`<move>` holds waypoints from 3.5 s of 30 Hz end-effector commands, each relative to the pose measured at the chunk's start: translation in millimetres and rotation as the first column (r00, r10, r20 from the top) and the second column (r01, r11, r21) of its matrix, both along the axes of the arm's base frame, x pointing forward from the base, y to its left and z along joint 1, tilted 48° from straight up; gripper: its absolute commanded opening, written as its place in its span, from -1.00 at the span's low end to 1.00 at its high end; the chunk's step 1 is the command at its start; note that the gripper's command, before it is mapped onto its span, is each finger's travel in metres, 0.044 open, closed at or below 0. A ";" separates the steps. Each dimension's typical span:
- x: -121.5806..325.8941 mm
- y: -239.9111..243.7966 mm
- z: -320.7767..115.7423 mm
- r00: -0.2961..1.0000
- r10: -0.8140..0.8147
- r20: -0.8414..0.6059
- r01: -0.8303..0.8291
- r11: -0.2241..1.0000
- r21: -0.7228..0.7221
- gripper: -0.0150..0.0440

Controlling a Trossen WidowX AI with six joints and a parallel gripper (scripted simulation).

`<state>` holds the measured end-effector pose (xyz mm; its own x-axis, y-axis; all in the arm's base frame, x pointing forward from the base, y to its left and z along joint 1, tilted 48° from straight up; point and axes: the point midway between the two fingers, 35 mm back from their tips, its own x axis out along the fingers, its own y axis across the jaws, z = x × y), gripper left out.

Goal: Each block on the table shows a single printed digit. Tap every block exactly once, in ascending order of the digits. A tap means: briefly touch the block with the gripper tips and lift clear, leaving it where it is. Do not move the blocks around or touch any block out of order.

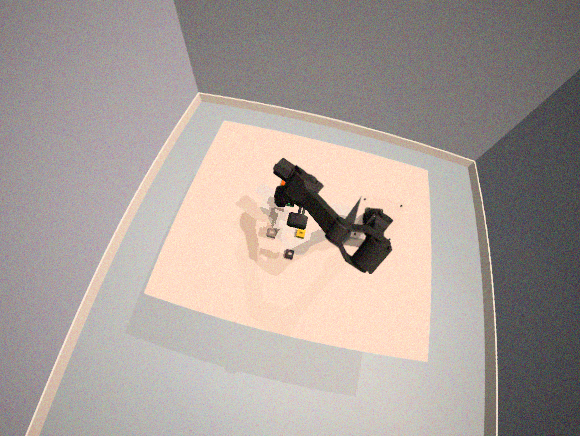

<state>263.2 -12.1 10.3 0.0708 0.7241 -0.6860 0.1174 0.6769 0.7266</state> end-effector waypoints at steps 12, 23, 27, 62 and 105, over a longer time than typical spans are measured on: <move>-31.3 34.3 25.4 1.000 -0.002 -0.010 0.002 1.000 0.014 0.86; -31.3 34.3 25.4 1.000 -0.002 -0.010 0.002 1.000 0.014 0.86; -15.6 46.8 41.5 1.000 -0.003 -0.010 0.003 1.000 0.009 0.86; 88.2 43.9 50.6 1.000 -0.002 -0.004 0.002 1.000 0.014 0.86; 65.9 -131.9 -140.0 1.000 -0.002 -0.002 0.002 1.000 0.003 0.86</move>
<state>332.3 -138.6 -119.4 0.0789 0.7252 -0.6840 0.1440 0.6706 0.7277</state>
